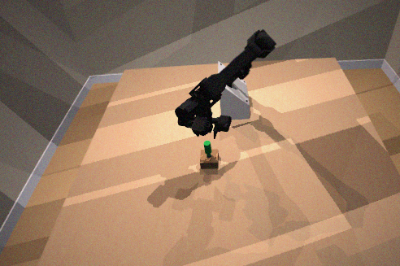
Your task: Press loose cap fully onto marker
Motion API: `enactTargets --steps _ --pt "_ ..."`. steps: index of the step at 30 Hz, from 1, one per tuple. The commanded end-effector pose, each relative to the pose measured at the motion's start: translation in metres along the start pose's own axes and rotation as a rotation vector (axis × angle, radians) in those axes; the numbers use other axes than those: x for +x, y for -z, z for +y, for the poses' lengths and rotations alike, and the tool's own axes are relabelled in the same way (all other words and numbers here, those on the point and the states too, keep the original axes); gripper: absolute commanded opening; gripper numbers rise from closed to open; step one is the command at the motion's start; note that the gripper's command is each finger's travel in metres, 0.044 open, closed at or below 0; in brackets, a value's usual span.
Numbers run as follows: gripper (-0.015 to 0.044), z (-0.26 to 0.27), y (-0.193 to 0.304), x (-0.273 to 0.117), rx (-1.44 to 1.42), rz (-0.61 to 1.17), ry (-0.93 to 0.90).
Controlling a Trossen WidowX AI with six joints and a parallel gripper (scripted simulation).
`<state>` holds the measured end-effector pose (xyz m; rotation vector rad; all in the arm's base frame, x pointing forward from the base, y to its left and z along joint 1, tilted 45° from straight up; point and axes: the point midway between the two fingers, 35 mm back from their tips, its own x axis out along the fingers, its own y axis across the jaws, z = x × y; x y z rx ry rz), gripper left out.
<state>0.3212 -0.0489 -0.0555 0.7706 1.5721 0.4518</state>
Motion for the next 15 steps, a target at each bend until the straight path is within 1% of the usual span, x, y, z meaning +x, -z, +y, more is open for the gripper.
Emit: enactTargets --steps 1,9,15 --pt "0.0204 -0.0013 0.0005 0.0029 -0.235 -0.001 0.000" --pt "0.0000 -0.0013 0.0005 0.0029 -0.235 -0.001 0.000" --pt "0.0000 -0.0013 0.0005 0.0029 -0.235 -0.001 0.000"
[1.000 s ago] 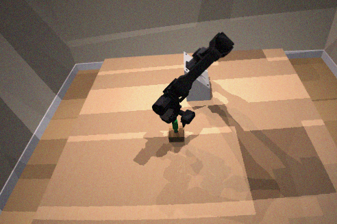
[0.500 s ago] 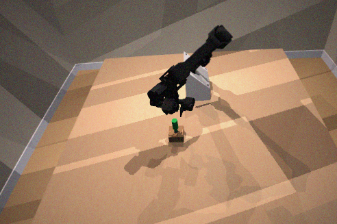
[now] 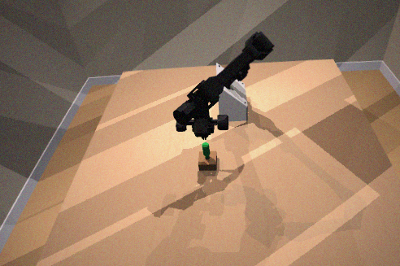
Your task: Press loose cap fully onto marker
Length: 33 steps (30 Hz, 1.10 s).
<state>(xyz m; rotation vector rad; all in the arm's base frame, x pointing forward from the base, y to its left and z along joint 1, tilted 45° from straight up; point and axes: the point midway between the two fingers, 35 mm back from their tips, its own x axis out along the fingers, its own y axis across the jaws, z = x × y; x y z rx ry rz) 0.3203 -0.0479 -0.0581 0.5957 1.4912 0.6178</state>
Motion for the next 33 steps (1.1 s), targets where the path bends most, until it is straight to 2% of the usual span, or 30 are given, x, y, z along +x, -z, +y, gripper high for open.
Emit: enactTargets --steps 1,33 --pt "0.0000 0.000 0.000 0.000 -0.008 -0.001 -0.001" --pt "0.0000 0.000 0.000 0.040 -0.008 -0.001 -0.002"
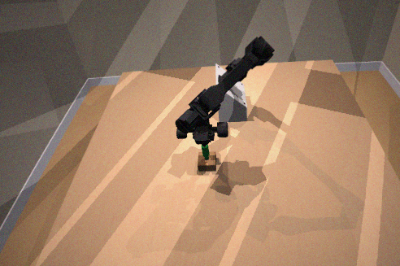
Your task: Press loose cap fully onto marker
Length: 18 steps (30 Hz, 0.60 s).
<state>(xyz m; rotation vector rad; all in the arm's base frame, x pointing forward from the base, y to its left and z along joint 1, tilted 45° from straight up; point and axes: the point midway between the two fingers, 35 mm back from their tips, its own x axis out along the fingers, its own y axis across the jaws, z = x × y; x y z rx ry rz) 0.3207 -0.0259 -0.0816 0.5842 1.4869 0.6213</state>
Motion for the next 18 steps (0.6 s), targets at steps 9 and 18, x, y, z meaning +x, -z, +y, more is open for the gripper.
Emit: enactTargets --steps 9,18 --pt "0.0000 0.000 -0.001 0.004 -0.003 -0.006 0.000" --pt "0.0000 -0.002 -0.002 -0.081 -0.004 -0.008 0.002"
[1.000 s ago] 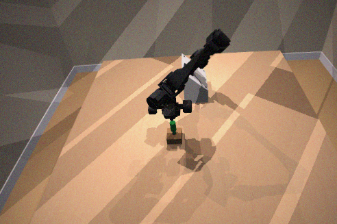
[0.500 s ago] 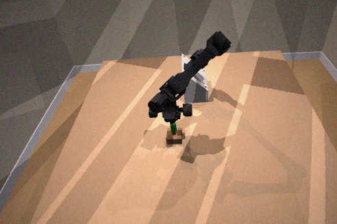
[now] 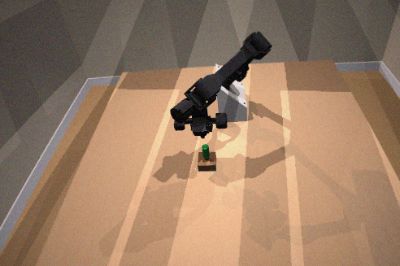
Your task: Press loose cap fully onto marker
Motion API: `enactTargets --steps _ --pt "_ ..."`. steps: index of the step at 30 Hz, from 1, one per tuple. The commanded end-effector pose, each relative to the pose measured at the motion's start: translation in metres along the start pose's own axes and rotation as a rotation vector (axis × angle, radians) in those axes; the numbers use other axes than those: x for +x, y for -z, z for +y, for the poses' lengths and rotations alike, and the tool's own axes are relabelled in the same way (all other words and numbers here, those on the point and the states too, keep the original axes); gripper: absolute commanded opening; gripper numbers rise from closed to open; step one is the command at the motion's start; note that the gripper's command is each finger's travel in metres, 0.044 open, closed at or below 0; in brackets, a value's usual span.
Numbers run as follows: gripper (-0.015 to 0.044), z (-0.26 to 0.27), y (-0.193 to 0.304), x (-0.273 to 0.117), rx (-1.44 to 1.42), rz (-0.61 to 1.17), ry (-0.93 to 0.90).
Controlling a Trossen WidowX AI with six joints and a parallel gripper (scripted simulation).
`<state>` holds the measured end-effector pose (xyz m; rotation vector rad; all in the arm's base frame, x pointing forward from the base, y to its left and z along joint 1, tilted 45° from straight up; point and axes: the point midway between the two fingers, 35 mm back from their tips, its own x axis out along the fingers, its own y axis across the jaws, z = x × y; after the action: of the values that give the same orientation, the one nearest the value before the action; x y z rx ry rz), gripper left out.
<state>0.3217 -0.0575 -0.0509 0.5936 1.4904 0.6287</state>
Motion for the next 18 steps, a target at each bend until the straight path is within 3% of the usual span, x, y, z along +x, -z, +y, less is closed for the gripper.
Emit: enactTargets --steps 1,5,18 --pt "0.0000 0.0004 -0.0007 -0.0407 -0.005 -0.010 0.013" --pt "0.0000 0.0005 -0.0005 -0.0421 -0.004 -0.009 0.012" --pt "0.0341 0.0005 -0.0005 -0.0421 -0.004 -0.009 0.012"
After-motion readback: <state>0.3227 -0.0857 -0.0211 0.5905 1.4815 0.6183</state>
